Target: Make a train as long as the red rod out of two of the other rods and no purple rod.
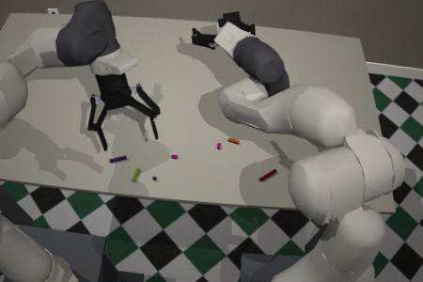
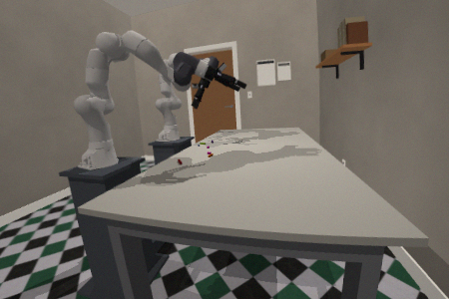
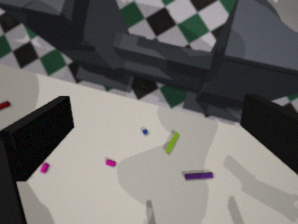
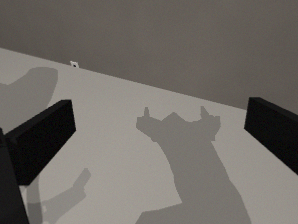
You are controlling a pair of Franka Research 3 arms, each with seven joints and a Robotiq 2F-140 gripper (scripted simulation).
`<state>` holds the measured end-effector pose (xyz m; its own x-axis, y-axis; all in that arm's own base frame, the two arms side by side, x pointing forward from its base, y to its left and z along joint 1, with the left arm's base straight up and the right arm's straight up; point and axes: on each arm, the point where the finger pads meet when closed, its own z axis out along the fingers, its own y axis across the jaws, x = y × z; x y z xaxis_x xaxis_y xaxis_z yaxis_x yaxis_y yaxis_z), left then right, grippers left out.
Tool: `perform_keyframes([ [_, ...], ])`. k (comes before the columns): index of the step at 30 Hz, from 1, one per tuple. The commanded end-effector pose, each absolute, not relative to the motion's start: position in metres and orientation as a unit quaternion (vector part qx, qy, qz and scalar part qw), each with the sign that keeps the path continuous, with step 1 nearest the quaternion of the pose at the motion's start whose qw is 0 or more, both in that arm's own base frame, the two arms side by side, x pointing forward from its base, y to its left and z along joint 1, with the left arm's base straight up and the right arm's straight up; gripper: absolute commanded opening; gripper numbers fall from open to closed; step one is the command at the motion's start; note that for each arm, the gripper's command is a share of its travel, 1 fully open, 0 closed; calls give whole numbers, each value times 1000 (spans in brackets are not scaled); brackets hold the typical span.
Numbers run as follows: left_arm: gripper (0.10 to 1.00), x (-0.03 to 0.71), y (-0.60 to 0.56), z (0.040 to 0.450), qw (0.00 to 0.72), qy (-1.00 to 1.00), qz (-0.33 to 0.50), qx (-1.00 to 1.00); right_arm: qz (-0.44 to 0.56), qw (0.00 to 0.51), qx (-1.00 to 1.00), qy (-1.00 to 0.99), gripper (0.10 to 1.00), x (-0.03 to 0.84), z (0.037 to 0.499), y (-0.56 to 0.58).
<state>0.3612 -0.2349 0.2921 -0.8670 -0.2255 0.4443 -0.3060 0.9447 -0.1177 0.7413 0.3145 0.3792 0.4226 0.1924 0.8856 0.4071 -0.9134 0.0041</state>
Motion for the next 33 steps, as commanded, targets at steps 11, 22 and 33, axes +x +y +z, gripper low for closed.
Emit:
perform_keyframes([
  [11,1000,370,-234,274,206,-938,54,272,-455,43,-889,-24,1000,794,368,118],
  [22,1000,374,-234,262,198,-919,34,338,-438,24,-898,28,1000,798,366,51],
  [33,1000,377,-234,250,188,-895,16,404,-423,9,-903,73,1000,796,365,-5],
])
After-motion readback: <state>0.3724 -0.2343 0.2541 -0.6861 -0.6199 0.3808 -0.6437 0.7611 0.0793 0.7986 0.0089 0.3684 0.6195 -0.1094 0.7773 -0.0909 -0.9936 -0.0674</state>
